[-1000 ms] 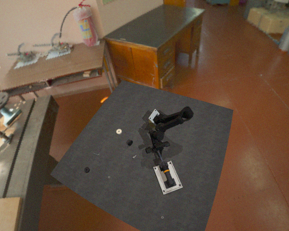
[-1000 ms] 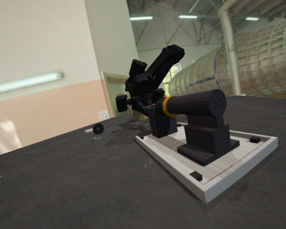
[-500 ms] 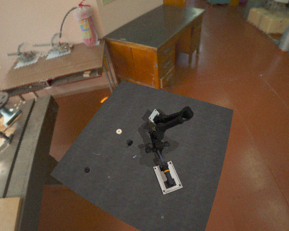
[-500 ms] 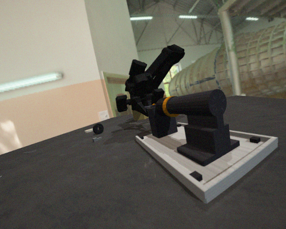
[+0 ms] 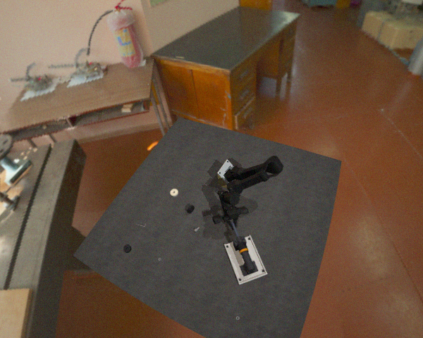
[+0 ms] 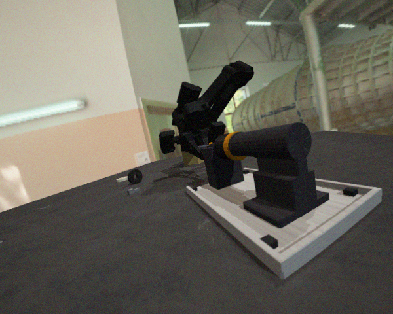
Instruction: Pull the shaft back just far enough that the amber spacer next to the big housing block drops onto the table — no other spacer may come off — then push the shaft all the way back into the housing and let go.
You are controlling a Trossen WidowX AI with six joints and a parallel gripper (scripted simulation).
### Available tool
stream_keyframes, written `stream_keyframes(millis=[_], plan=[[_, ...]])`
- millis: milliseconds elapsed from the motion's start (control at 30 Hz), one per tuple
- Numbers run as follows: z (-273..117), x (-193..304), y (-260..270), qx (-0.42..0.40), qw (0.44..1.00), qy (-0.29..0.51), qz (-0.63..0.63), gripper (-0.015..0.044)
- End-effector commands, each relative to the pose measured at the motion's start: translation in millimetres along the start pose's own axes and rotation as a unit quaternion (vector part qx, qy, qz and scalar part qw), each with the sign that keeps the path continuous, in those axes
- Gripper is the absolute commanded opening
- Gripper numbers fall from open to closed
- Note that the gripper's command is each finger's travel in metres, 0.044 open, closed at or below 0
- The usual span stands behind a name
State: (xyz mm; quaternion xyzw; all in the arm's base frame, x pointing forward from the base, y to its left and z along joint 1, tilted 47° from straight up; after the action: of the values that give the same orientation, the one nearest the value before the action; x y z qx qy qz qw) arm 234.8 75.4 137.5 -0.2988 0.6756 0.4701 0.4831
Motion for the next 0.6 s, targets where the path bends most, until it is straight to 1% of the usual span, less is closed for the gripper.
stream_keyframes(millis=[0, 567], plan=[[-0.8, 0.6, 0.2, -0.001, 1.0, 0.0, -0.002, 0.0], [-2.1, 1.9, 0.4, -0.001, 1.0, 0.0, -0.002, 0.0]])
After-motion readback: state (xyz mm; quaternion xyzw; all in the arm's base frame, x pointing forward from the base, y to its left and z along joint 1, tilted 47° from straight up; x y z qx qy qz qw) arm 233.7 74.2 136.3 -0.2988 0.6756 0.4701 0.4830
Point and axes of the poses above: the point midway between the two fingers, 35 mm back from their tips, its own z axis out along the fingers, its own y axis across the jaws, x = y × z, the point moved 7 cm from there along -z, back along the fingers, and after that the axes turned 8 degrees about -z, right-handed, at the moved point
